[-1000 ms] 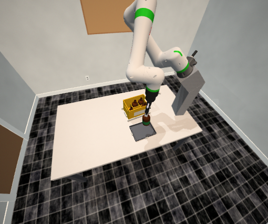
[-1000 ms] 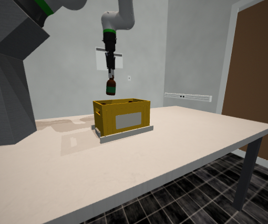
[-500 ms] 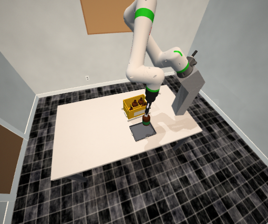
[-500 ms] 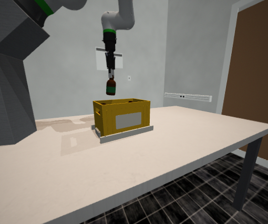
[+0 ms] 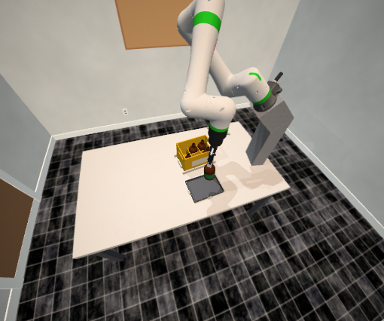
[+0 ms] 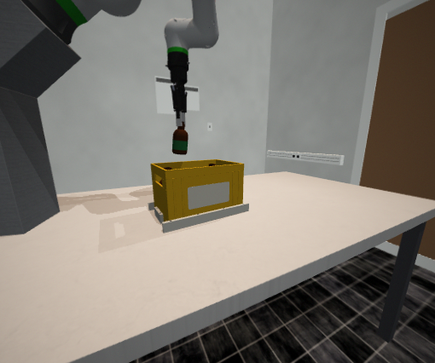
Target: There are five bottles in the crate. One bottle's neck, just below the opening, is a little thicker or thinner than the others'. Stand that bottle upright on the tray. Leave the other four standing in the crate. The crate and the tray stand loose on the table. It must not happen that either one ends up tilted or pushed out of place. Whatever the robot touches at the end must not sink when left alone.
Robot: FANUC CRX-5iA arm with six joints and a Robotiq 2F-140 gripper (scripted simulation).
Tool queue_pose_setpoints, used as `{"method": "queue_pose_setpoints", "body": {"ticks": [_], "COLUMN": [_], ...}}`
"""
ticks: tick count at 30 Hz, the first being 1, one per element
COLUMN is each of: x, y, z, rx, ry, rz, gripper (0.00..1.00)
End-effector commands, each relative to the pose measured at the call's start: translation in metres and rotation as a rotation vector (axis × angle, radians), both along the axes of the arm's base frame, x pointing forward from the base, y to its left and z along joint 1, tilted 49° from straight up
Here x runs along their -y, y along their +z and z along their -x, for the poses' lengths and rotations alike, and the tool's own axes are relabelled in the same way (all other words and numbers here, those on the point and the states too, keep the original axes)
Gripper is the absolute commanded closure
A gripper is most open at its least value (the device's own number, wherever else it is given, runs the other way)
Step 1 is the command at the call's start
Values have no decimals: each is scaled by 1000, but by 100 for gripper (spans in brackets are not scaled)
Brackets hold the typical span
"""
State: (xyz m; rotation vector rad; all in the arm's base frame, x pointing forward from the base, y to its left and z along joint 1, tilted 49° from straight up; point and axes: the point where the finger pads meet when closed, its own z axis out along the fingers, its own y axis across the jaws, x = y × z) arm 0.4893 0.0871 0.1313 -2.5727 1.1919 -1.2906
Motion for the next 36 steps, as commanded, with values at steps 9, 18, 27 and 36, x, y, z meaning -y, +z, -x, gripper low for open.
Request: {"method": "queue_pose_setpoints", "body": {"ticks": [9,18,27,36], "x": [1,7,14,16], "y": [1,1,2,2], "z": [0,2,5,6], "rx": [1,1,1,1], "ry": [0,0,0,0], "rz": [-1,-1,-1,-1], "gripper": [90,90,90,90]}}
